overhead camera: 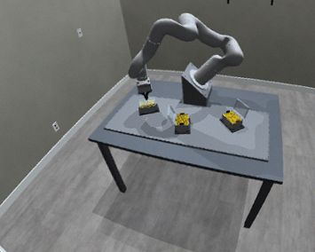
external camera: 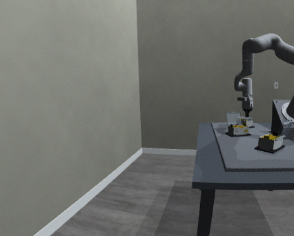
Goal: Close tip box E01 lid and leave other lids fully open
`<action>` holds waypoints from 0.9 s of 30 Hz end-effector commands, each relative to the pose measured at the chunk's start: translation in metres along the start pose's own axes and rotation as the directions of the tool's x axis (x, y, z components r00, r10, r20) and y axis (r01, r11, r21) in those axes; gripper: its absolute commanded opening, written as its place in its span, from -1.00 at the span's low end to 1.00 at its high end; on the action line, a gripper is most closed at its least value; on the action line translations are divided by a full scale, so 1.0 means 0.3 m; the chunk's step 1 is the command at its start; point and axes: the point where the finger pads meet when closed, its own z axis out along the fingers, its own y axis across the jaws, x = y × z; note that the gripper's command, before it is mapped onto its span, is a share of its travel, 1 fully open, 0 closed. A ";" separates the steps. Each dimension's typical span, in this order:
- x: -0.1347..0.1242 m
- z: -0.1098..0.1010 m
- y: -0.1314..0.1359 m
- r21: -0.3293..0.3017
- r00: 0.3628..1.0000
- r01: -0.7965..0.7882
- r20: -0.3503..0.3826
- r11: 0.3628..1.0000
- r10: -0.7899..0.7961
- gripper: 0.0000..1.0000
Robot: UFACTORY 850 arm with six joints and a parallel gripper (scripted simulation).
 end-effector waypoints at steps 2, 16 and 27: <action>0.000 -0.002 0.003 -0.002 1.000 0.000 0.000 1.000 0.000 -1.00; 0.000 0.002 0.003 -0.002 1.000 0.000 0.000 1.000 0.000 -1.00; 0.000 -0.019 0.003 -0.002 1.000 0.000 0.000 1.000 0.000 -1.00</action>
